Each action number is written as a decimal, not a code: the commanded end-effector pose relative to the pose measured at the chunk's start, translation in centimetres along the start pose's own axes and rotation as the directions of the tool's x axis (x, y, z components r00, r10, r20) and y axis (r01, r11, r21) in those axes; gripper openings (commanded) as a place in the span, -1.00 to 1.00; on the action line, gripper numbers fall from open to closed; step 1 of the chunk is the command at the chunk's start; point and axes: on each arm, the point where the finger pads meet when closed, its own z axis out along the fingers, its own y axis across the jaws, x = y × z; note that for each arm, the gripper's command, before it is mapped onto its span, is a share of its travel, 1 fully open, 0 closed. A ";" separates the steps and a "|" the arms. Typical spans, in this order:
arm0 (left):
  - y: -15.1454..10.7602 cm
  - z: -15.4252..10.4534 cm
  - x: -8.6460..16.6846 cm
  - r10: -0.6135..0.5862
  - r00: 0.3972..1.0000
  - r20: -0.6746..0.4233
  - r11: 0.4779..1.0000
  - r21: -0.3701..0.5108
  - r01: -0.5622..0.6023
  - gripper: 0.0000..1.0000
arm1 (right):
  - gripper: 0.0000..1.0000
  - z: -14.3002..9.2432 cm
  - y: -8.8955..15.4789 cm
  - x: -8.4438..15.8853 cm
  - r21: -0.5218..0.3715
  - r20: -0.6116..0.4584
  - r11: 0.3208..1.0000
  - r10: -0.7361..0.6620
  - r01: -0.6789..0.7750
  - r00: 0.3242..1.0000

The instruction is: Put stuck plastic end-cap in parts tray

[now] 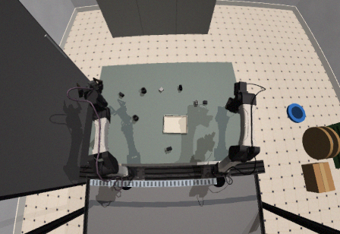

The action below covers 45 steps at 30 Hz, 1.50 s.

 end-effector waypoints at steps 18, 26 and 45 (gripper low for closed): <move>0.9 -0.1 -0.9 -0.017 1.000 0.023 1.000 -0.012 0.017 1.00 | -1.00 -0.7 0.2 -0.3 -0.006 0.029 1.000 0.003 -0.003 1.000; 1.5 -4.6 -1.6 -0.019 0.999 0.046 0.999 -0.028 0.020 1.00 | -1.00 -0.7 0.2 -0.3 -0.006 0.029 1.000 0.003 -0.003 1.000; -8.1 -15.7 0.4 -0.021 0.991 0.132 0.807 0.587 -0.061 1.00 | -1.00 0.2 8.6 -0.7 -0.287 0.107 0.958 0.056 -0.023 0.993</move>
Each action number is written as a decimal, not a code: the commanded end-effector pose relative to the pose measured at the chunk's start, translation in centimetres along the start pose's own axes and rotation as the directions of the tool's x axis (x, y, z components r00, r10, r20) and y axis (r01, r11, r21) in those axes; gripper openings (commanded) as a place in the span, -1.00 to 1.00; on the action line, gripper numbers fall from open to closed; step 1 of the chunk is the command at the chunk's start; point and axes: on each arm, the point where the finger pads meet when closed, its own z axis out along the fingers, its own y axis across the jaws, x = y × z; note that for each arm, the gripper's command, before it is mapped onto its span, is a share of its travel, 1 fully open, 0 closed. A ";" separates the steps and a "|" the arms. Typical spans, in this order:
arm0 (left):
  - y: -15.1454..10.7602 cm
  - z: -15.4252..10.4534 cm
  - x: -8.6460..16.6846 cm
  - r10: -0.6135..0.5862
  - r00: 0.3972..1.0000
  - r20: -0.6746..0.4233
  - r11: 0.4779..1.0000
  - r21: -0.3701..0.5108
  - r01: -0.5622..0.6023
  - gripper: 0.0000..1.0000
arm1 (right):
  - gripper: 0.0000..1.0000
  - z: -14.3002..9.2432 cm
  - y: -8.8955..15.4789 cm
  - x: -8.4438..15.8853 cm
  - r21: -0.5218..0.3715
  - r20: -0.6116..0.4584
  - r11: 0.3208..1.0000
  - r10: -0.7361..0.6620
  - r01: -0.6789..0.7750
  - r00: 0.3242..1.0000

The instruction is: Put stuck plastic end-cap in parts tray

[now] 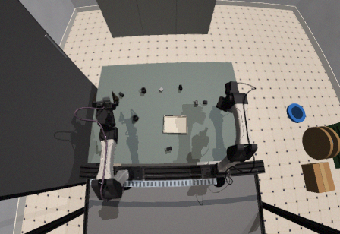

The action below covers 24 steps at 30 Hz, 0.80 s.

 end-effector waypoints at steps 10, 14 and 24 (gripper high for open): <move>-12.0 -6.9 0.3 -0.012 0.994 0.113 0.778 0.625 -0.061 1.00 | -1.00 1.0 6.5 -2.1 -0.329 0.141 0.939 0.151 -0.097 0.978; -15.4 -8.8 0.4 -0.034 0.989 0.145 0.643 0.761 -0.089 1.00 | -1.00 1.8 8.1 -1.8 -0.411 0.132 0.905 0.182 -0.113 0.974; -21.7 -13.2 -0.1 -0.100 0.971 0.215 0.311 0.934 -0.175 1.00 | -1.00 2.4 11.5 -1.3 -0.588 0.108 0.799 0.233 -0.127 0.966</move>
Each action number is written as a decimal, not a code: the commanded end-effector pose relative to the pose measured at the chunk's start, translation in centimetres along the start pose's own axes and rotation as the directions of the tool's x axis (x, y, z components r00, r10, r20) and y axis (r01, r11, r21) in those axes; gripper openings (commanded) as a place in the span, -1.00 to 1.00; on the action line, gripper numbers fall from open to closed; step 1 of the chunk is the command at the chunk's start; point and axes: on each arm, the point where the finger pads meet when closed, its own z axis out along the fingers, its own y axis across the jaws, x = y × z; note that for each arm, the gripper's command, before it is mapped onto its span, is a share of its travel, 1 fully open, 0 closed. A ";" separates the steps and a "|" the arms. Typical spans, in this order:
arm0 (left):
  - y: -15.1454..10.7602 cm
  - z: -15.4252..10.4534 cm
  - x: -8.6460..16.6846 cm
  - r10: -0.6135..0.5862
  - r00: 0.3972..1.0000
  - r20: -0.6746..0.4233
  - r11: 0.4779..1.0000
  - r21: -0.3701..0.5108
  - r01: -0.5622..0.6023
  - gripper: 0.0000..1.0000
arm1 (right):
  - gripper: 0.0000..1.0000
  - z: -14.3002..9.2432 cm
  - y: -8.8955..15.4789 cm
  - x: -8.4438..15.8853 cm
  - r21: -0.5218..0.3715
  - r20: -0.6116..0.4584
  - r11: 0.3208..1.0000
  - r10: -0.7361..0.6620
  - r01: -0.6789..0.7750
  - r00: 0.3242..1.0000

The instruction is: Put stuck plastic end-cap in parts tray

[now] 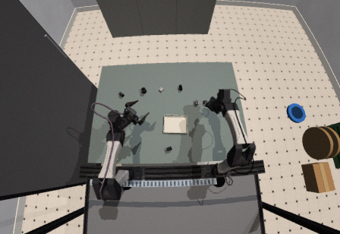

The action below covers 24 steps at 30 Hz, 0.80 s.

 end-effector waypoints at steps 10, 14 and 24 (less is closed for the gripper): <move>-11.4 6.1 0.0 -0.020 0.994 0.108 0.776 0.629 -0.053 1.00 | -1.00 0.1 8.3 2.7 -0.507 0.030 0.862 0.027 -0.008 0.999; -13.9 7.9 0.5 -0.036 0.993 0.112 0.691 0.720 -0.056 1.00 | -1.00 -0.1 9.3 5.9 -0.626 -0.038 0.779 0.002 -0.025 0.999; -16.8 10.5 0.9 -0.052 0.991 0.126 0.572 0.817 -0.074 1.00 | -1.00 -0.5 8.9 11.8 -0.739 -0.161 0.670 -0.072 -0.072 0.984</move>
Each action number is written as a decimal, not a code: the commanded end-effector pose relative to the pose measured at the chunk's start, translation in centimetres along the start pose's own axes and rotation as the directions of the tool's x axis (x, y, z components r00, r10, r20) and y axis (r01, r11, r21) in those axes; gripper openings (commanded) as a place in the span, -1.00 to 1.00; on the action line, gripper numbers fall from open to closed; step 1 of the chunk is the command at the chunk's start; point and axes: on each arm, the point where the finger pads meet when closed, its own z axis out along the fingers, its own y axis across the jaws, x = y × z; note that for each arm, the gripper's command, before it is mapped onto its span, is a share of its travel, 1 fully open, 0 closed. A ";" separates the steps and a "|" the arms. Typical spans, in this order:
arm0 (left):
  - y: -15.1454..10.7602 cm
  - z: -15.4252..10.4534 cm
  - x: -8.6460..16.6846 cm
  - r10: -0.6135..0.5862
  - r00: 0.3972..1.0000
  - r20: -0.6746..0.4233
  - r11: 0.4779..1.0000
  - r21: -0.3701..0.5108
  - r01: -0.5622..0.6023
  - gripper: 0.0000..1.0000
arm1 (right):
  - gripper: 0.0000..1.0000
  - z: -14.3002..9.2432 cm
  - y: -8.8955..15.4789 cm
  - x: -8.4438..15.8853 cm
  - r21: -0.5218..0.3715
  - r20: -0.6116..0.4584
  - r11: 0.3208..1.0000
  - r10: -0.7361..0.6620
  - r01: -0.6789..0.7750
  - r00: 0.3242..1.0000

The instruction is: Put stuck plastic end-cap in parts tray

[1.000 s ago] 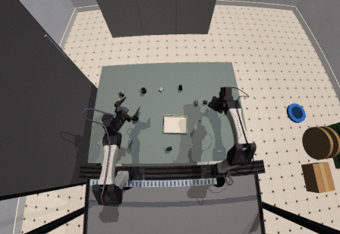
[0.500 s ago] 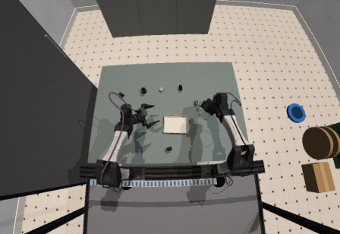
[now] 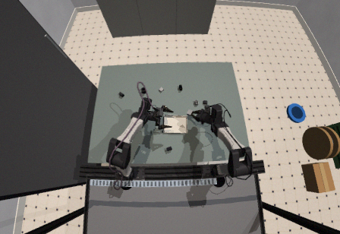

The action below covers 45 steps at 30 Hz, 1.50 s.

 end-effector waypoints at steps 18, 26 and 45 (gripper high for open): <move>0.3 3.3 -0.9 0.029 0.999 0.038 0.972 0.231 -0.038 1.00 | -1.00 -0.1 2.6 8.3 -0.310 -0.175 0.950 -0.088 0.030 0.981; 0.4 3.3 -0.9 0.029 0.999 0.038 0.973 0.230 -0.037 1.00 | -1.00 0.0 2.4 8.3 -0.302 -0.171 0.953 -0.083 0.028 0.982; 0.0 2.6 -2.9 0.054 0.998 0.045 0.973 0.224 -0.063 1.00 | -1.00 -0.6 5.0 7.8 -0.334 -0.154 0.941 -0.115 0.058 0.981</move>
